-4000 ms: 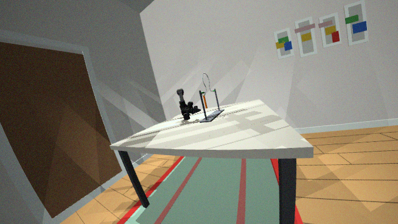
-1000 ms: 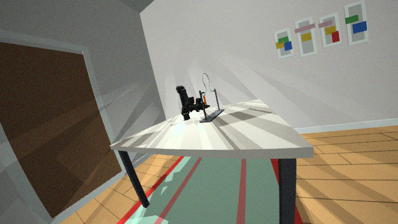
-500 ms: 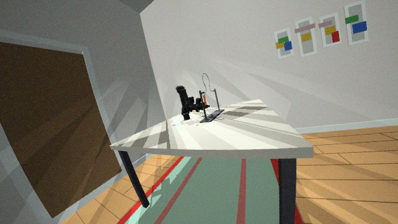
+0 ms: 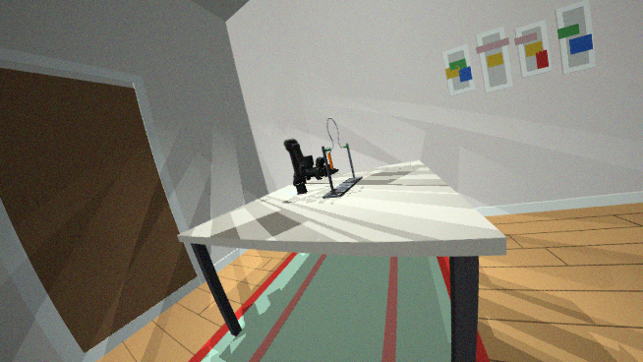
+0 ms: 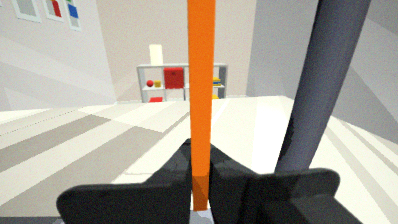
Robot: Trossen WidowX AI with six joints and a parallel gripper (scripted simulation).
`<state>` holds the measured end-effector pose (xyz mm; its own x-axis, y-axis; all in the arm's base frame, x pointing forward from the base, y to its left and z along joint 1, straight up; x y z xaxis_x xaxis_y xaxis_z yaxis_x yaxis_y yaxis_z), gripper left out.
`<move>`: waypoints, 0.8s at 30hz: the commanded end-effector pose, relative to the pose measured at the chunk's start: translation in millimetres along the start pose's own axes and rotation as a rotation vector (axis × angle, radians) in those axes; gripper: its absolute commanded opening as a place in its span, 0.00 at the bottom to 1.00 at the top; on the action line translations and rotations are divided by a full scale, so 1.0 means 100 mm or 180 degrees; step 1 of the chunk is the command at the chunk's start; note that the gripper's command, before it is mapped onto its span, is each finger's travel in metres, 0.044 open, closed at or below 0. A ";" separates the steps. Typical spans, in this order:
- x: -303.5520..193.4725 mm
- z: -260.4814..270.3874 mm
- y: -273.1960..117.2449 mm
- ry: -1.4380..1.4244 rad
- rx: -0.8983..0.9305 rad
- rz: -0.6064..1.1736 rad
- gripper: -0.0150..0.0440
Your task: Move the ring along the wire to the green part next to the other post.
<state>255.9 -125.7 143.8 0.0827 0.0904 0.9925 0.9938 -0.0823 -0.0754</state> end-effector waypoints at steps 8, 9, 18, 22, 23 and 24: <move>0.01 0.01 0.00 -0.0005 0.0011 -0.0010 0.00; 0.01 0.02 0.00 -0.0005 0.0011 -0.0010 0.00; 0.02 0.11 0.00 0.0000 0.0014 -0.0013 0.00; 0.02 0.15 0.00 0.0003 0.0016 -0.0014 0.00; 0.02 0.16 0.00 0.0004 0.0016 -0.0015 0.00; 0.02 0.18 0.00 0.0006 0.0017 -0.0015 0.00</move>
<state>258.1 -111.1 143.3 0.0833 0.0908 0.9924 0.9943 -0.0737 -0.0767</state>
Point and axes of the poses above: the point midway between the two fingers, 35 mm back from their tips, its own y axis out along the fingers, its own z axis across the jaws, x = y × z, the point moved 7 cm from there along -y, back along the fingers, and after that the axes turned 5 degrees about -y, right-handed, at the moved point
